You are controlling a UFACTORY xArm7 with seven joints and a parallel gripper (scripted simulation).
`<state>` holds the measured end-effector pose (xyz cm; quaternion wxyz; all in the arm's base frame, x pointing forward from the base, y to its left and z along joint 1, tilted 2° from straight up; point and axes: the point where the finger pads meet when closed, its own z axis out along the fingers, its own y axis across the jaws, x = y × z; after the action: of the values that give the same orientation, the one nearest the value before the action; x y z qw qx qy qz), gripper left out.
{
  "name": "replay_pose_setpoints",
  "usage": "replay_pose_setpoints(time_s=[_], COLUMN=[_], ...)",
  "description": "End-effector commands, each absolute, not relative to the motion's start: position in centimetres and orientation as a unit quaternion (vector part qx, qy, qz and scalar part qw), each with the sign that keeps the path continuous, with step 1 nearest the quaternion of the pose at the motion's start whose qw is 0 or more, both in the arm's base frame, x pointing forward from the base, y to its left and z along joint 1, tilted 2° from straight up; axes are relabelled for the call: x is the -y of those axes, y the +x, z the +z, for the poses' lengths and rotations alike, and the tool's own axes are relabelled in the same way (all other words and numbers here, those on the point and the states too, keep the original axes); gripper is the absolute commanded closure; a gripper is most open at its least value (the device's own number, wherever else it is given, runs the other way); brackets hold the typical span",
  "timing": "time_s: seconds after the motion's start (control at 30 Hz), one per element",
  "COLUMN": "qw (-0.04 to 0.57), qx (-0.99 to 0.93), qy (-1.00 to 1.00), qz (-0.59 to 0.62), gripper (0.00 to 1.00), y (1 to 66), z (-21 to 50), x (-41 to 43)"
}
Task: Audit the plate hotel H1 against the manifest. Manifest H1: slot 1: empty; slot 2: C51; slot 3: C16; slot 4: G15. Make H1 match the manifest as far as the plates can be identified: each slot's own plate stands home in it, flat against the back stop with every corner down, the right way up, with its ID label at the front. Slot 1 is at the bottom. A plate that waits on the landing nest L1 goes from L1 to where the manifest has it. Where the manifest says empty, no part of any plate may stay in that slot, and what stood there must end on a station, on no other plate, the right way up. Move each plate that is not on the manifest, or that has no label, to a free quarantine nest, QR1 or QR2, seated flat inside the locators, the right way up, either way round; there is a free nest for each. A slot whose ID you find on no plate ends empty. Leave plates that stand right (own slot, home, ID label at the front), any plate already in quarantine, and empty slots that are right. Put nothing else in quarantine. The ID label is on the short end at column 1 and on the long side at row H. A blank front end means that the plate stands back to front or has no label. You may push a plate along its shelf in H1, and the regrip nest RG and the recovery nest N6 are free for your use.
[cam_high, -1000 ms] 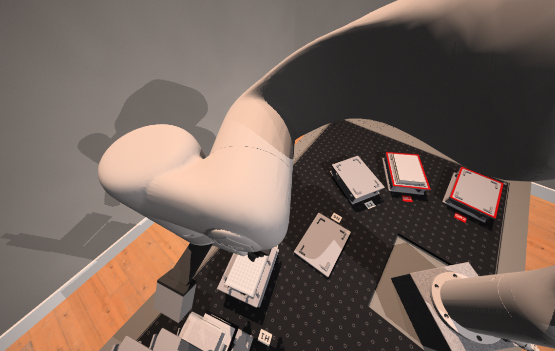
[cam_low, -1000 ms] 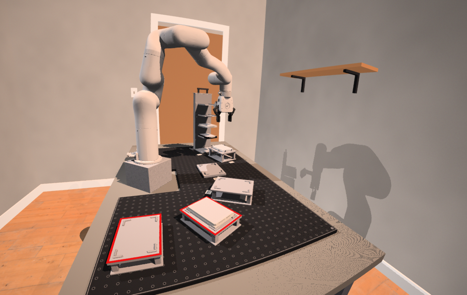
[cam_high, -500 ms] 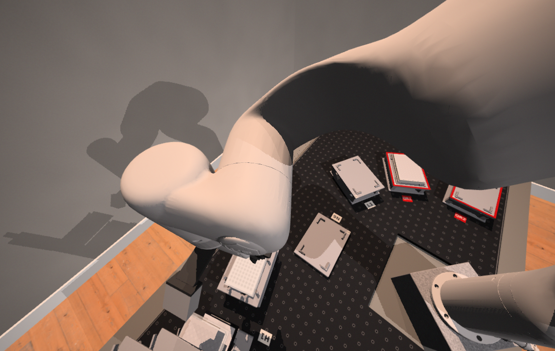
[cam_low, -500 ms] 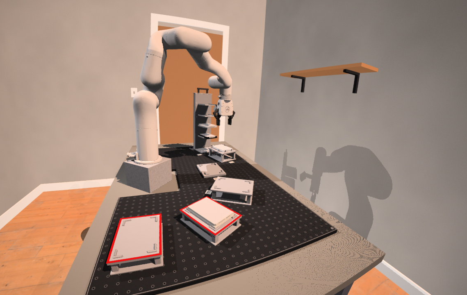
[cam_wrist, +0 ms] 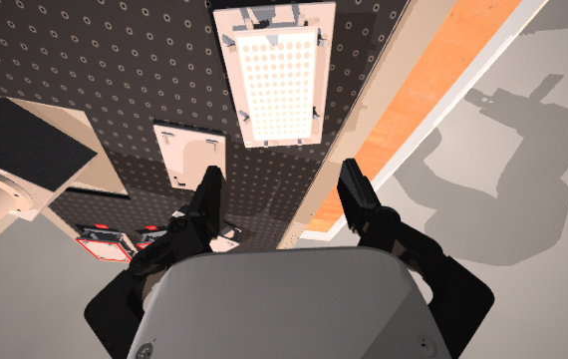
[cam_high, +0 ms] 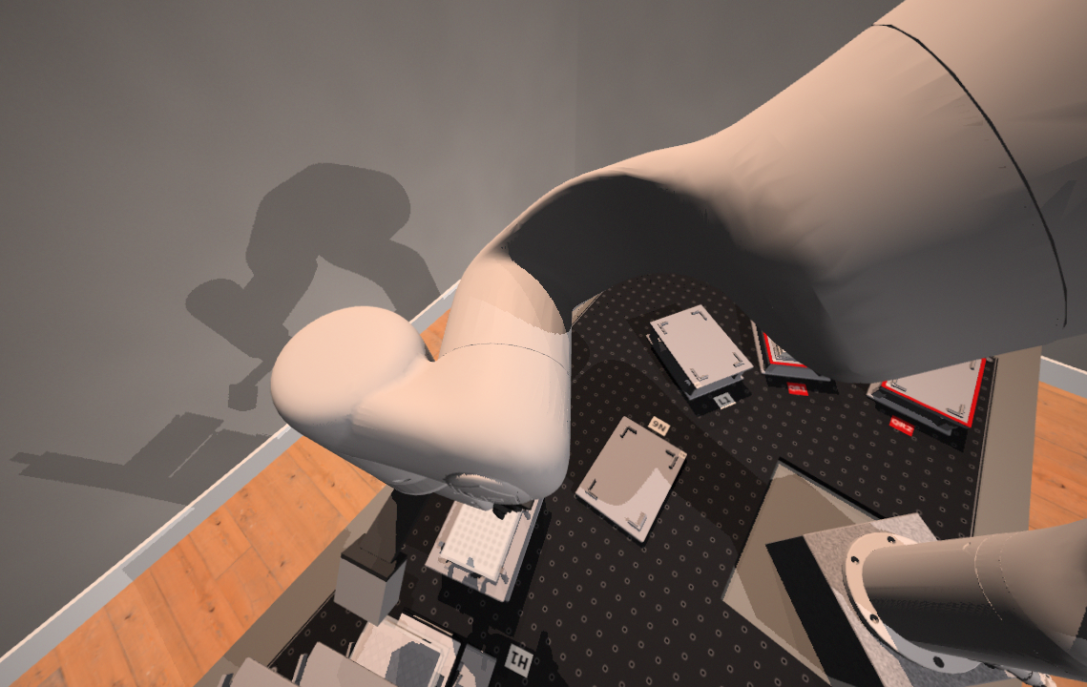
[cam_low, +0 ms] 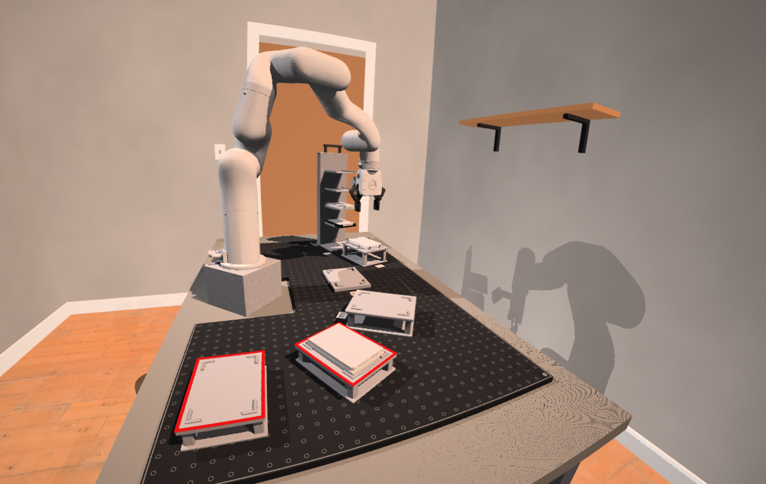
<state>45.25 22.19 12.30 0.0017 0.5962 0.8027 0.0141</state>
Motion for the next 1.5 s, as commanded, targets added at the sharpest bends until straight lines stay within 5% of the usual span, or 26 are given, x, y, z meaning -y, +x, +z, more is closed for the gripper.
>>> replay_pose_setpoints(time_s=[0.0, 1.47], qw=[0.003, 0.003], qx=[-0.803, -0.803], qy=[0.596, 0.596], qz=[0.015, 0.016], gripper=[0.0, 0.0], y=[45.4, 45.5], z=[11.8, 5.2], x=[-22.2, -22.4])
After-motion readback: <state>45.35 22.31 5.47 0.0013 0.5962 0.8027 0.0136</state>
